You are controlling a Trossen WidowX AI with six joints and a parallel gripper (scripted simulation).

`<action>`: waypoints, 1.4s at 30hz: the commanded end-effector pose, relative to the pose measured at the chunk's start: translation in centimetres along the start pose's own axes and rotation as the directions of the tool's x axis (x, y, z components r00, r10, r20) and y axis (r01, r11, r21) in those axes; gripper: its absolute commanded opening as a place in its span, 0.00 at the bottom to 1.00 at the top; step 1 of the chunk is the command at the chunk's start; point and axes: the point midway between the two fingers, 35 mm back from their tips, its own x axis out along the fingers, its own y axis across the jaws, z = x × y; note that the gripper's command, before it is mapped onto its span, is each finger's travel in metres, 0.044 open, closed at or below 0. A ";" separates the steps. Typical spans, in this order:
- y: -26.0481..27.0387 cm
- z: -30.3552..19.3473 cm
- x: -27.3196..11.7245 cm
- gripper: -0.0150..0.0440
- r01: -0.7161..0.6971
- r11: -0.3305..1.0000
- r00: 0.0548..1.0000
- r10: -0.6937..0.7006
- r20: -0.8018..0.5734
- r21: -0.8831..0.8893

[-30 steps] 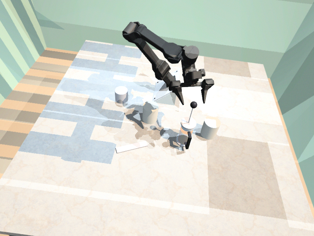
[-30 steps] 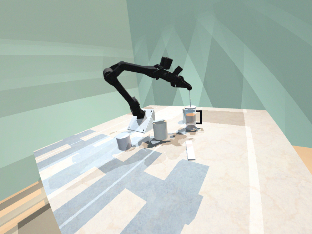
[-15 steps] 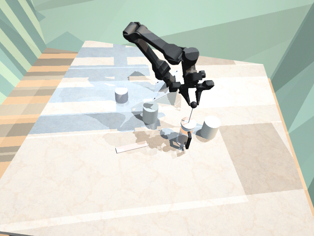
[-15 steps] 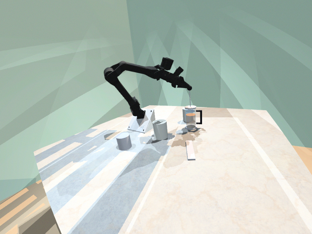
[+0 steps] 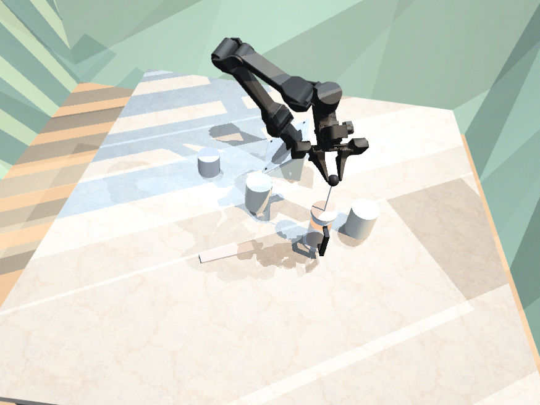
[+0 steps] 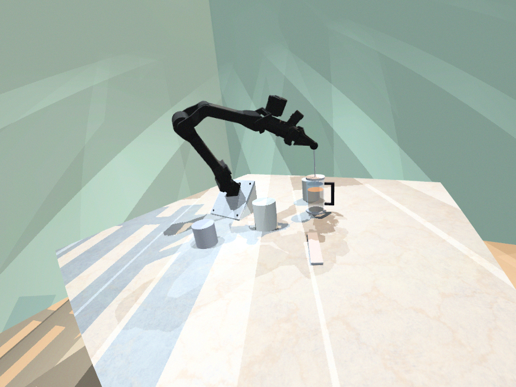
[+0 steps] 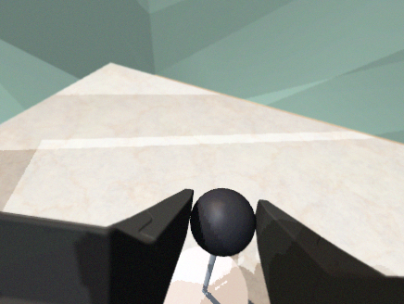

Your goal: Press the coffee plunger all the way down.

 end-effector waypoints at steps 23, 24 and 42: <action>0.3 -3.9 2.9 0.46 -0.003 1.000 1.000 0.003 -0.016 -0.008; 0.3 -4.0 3.0 0.46 -0.003 1.000 1.000 0.003 -0.016 -0.008; 0.1 -6.4 4.8 0.46 -0.002 1.000 1.000 0.002 -0.014 -0.010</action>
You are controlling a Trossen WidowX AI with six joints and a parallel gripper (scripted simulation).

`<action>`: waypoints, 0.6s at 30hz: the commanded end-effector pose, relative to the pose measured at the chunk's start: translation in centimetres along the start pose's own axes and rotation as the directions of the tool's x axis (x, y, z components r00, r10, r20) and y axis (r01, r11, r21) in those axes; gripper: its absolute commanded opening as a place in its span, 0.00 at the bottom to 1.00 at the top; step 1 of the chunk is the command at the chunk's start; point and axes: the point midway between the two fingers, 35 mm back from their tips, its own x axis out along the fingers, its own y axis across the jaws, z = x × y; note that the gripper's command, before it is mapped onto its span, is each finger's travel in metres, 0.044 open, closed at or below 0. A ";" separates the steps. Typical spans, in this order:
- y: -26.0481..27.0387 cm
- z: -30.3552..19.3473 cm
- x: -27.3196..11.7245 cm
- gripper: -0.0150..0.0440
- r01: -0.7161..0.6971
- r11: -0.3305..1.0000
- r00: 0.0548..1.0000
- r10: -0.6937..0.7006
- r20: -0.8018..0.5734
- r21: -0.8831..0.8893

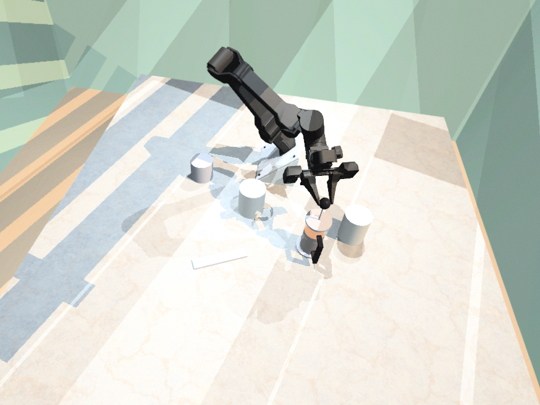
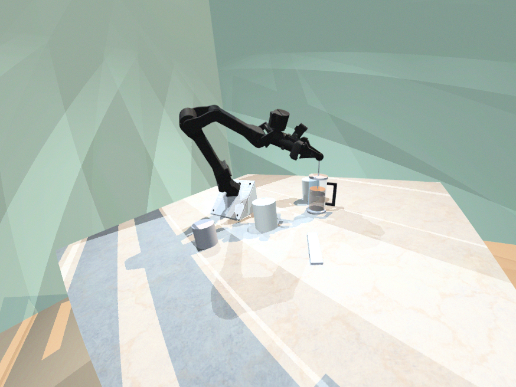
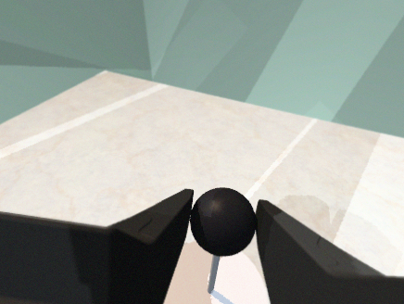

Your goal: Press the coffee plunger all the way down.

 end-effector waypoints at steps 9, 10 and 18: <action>-0.1 -4.0 1.9 0.46 0.001 0.999 0.998 -0.004 -0.068 -0.041; -0.2 -4.0 2.1 0.46 0.001 0.999 0.998 -0.004 -0.068 -0.041; -0.1 -3.8 2.6 0.46 0.002 0.999 0.998 -0.005 -0.067 -0.041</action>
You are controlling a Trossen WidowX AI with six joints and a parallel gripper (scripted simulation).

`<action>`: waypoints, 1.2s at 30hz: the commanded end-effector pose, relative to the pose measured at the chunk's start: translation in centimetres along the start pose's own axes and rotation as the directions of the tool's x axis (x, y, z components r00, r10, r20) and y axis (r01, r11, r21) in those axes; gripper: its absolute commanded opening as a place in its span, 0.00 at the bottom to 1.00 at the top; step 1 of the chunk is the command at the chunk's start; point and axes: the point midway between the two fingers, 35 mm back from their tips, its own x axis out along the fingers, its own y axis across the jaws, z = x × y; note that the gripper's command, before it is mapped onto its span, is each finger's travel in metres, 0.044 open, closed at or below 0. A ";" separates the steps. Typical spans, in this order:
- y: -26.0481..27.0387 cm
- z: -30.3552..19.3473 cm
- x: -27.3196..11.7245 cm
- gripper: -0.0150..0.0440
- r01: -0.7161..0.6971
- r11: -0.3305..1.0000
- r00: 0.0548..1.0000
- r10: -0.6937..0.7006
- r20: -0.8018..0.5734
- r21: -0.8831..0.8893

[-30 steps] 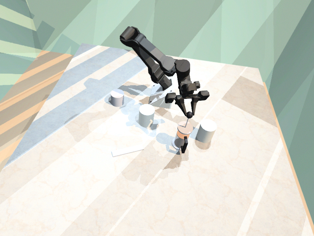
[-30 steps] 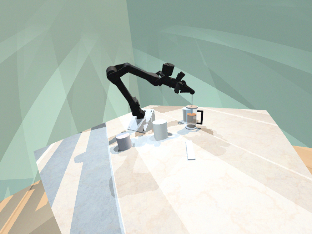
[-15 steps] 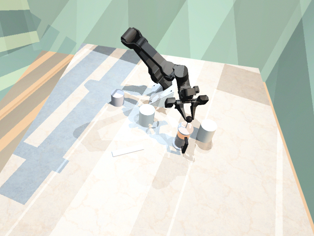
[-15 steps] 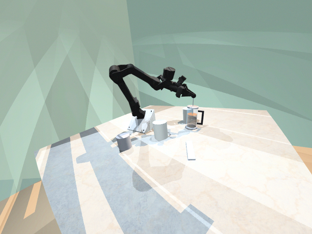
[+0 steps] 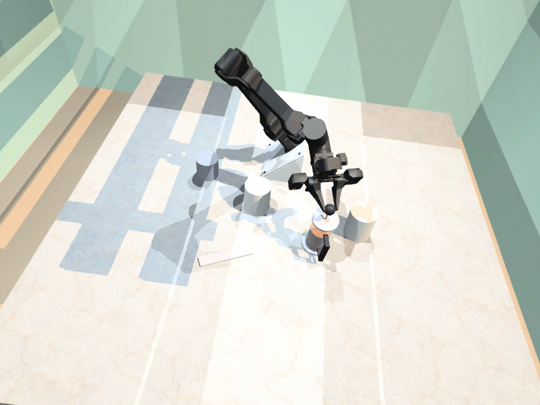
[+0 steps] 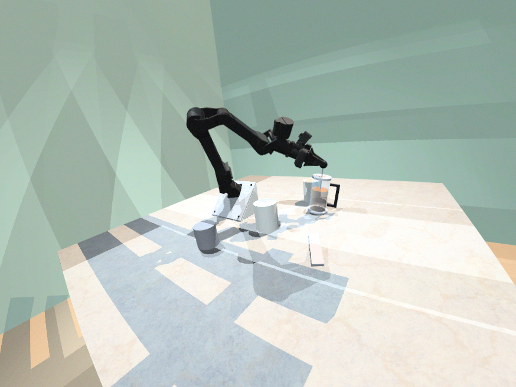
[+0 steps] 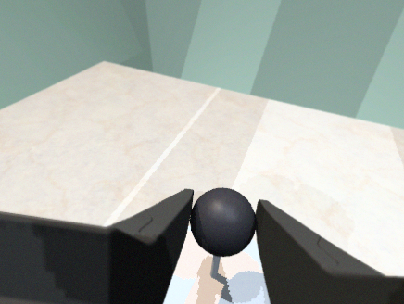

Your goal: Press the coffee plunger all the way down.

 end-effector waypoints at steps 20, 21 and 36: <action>0.1 -1.8 0.8 0.46 0.009 0.999 0.998 -0.011 -0.060 -0.032; 0.1 -1.8 0.8 0.46 0.009 0.999 0.998 -0.011 -0.060 -0.032; 0.3 -1.6 0.9 0.46 0.009 0.999 0.998 -0.011 -0.060 -0.032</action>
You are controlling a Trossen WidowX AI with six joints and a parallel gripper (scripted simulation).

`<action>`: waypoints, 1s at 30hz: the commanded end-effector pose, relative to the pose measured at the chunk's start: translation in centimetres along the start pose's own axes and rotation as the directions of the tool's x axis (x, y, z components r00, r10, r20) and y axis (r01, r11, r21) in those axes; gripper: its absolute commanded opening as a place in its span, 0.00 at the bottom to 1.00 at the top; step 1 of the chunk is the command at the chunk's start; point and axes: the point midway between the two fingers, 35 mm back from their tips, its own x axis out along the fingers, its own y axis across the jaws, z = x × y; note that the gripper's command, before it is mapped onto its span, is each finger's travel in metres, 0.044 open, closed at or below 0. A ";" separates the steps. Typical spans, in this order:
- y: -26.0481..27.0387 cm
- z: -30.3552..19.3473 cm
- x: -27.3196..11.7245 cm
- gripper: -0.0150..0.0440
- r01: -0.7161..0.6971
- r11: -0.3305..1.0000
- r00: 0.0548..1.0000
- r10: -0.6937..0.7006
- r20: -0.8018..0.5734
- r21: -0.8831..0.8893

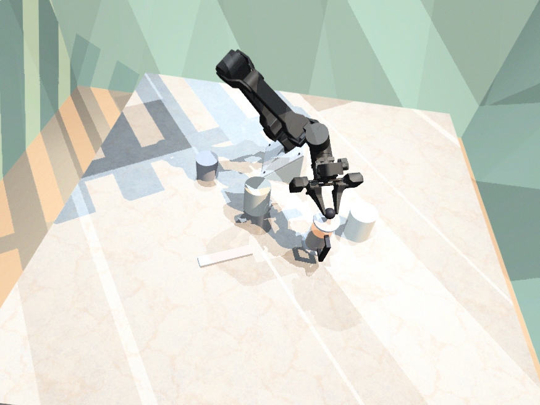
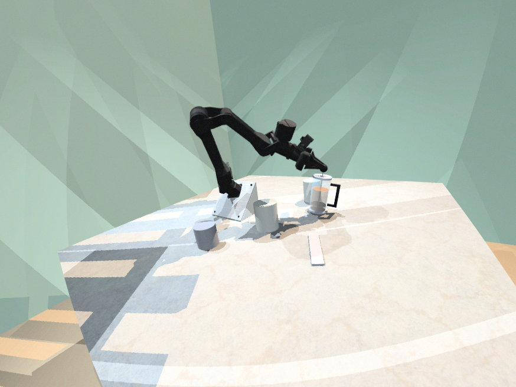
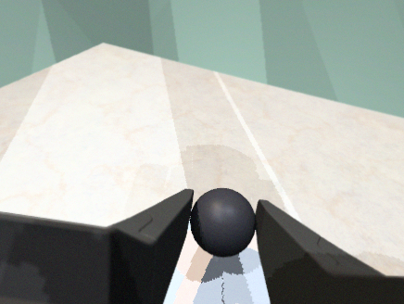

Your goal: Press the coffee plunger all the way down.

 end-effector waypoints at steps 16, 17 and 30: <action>0.0 0.0 0.1 0.46 0.001 1.000 1.000 -0.001 -0.002 -0.001; 0.0 0.0 0.1 0.46 0.001 1.000 1.000 -0.001 -0.002 -0.001; 0.0 0.0 0.1 1.00 0.001 1.000 1.000 -0.001 -0.002 -0.001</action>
